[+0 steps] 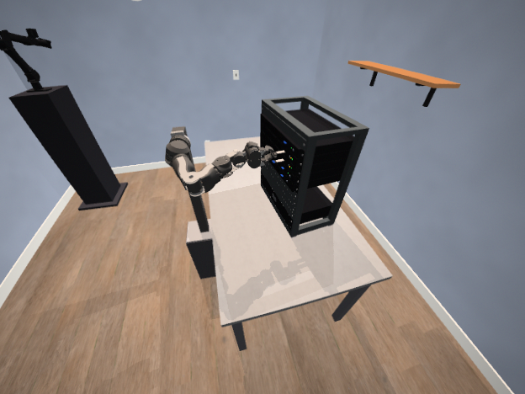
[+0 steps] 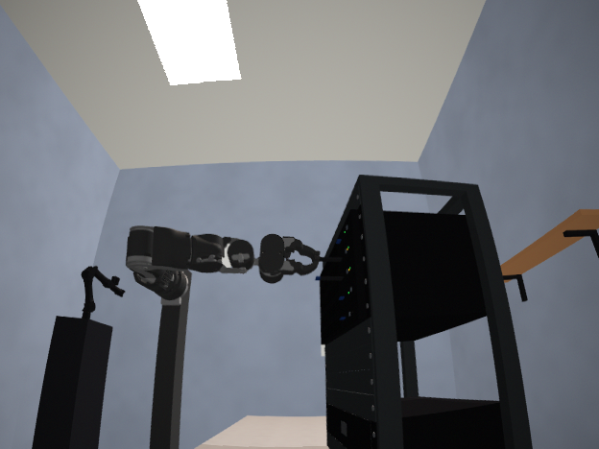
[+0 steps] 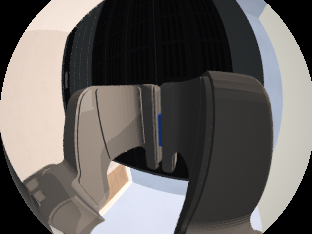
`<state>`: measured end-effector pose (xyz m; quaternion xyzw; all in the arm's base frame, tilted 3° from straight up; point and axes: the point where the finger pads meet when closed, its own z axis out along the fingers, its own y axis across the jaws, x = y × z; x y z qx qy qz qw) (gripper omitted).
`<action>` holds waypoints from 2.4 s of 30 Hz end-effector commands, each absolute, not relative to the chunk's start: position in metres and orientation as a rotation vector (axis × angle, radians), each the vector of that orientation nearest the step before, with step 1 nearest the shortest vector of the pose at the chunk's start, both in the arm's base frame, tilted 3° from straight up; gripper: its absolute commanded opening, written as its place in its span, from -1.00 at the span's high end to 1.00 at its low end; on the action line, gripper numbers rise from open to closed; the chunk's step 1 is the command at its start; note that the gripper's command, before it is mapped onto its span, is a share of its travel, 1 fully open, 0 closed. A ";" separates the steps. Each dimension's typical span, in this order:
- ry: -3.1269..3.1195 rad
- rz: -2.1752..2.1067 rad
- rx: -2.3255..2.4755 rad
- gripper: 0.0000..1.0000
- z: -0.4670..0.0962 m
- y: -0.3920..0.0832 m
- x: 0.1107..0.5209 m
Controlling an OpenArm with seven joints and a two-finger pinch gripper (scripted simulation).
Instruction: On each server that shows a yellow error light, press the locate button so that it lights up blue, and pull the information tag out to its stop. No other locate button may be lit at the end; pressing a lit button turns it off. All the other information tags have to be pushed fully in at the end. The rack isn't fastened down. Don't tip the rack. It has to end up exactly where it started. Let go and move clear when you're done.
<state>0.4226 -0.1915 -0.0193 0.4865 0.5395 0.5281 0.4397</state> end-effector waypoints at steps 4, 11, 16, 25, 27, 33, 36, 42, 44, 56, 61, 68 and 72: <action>1.339 1.330 1.190 0.80 -0.015 -0.188 0.420; 1.339 1.329 1.192 0.80 -0.015 -0.188 0.420; 1.339 1.329 1.192 0.80 -0.015 -0.188 0.420; 1.339 1.329 1.192 0.80 -0.015 -0.188 0.420; 1.339 1.329 1.192 0.80 -0.015 -0.188 0.420; 1.339 1.330 1.190 0.80 -0.015 -0.189 0.417; 1.339 1.330 1.190 0.80 -0.015 -0.191 0.407; 1.339 1.330 1.190 0.80 -0.014 -0.195 0.390; 1.339 1.331 1.189 0.80 -0.014 -0.196 0.382; 1.338 1.329 1.191 1.00 -0.014 -0.199 0.372; 1.337 1.329 1.192 1.00 -0.021 -0.207 0.373; 1.337 1.329 1.192 1.00 -0.046 -0.232 0.375; 1.337 1.329 1.192 1.00 -0.053 -0.239 0.376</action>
